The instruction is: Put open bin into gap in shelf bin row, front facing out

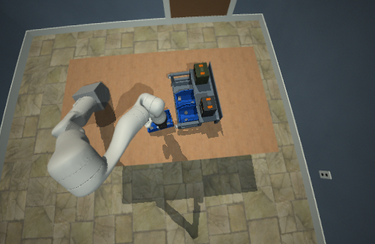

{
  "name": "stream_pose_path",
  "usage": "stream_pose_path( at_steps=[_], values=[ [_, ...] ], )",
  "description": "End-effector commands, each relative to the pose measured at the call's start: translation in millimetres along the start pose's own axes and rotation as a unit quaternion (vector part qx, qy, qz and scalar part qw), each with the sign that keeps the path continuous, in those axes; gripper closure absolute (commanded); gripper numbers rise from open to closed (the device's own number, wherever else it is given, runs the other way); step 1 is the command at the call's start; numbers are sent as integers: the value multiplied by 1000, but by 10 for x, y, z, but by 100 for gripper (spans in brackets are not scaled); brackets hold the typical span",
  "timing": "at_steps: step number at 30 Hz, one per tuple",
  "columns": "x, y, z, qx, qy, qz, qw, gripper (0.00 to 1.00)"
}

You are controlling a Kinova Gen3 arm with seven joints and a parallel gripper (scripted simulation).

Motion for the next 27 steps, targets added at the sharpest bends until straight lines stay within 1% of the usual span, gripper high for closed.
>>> stream_pose_path(
  at_steps=[1, 14, 27],
  values=[
    [5, -5, 2, 0, 0, -1, 1000, 45],
    [5, 38, 2, 0, 0, -1, 1000, 45],
    [5, 181, 2, 0, 0, -1, 1000, 45]
  ],
)
Point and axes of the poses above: the point where the finger pads meet when closed, its own y axis out along the fingers, its own z axis across the jaws, x = y × z, the point moved 3 cm from there along -y, back along the fingers, and after that the axes turned 11 degrees about -y, right-handed, at the moved point
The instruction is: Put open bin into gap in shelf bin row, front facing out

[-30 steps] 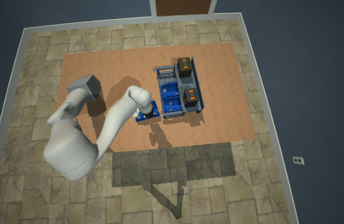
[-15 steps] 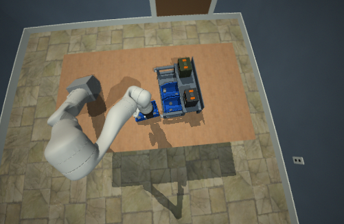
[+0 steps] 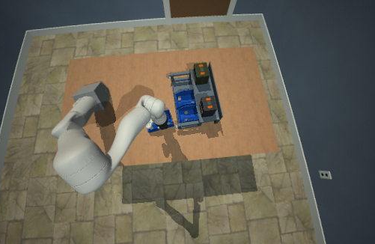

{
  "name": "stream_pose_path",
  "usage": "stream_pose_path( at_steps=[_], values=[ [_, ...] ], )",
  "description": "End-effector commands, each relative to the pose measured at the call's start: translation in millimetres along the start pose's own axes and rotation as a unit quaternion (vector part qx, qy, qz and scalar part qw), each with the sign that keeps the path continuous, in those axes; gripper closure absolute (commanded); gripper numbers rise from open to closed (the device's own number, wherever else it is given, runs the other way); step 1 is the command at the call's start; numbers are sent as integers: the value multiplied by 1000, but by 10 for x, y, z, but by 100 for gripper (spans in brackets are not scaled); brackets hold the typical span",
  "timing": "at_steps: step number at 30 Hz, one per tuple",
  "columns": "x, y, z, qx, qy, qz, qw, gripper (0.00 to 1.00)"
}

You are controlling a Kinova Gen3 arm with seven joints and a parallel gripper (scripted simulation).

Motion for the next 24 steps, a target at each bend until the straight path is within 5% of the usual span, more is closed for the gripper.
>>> stream_pose_path(
  at_steps=[1, 24],
  values=[
    [-11, 30, 3, 0, -1, 2, 1000, 45],
    [-12, 252, 3, 0, -1, 2, 1000, 45]
  ],
)
Point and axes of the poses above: the point where the finger pads meet when closed, its own y axis out along the fingers, its own z axis across the jaws, x = y × z, the point moved 3 cm from there along -y, back along the fingers, and after that the axes turned 11 degrees about -y, right-handed, at the moved point
